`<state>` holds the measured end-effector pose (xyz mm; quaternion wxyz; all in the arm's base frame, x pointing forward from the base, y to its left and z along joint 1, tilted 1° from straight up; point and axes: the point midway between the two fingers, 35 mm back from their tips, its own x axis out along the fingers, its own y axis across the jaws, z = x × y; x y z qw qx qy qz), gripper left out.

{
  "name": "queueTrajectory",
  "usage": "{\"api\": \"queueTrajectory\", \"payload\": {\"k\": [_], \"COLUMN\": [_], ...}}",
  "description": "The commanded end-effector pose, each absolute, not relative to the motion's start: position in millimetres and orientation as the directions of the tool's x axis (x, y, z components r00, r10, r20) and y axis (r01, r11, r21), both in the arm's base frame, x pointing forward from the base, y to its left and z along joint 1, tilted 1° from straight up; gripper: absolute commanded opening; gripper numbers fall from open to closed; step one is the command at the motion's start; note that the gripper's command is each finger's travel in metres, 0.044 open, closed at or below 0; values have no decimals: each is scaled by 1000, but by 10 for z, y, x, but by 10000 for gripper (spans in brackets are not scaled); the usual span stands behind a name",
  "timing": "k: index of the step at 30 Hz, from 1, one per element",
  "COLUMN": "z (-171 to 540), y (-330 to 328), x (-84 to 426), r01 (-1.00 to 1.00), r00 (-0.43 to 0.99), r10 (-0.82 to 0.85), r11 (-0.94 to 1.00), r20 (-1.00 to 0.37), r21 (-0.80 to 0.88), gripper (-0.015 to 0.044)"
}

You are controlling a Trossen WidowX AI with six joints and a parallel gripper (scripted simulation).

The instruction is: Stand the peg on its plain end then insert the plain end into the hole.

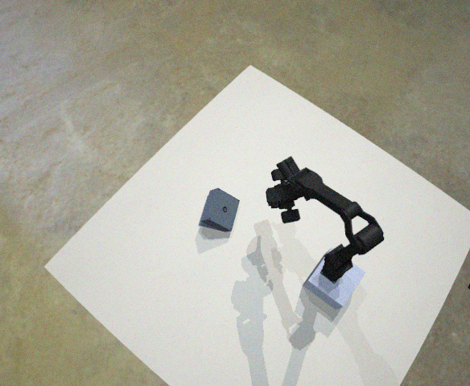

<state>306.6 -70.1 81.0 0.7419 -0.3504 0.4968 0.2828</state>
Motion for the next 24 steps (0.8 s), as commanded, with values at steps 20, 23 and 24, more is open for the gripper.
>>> {"api": "queueTrajectory", "payload": {"k": [20, 23, 24], "z": [975, 999, 1008], "y": [-270, -209, -188], "x": [3415, 3453, 3465], "r01": [-842, -844, -844], "r00": [482, 497, 502], "r10": [168, 182, 187], "r11": [361, 329, 319], "r20": [-860, -848, -844], "r21": [-402, -424, -431], "gripper": [0, 0, 0]}}
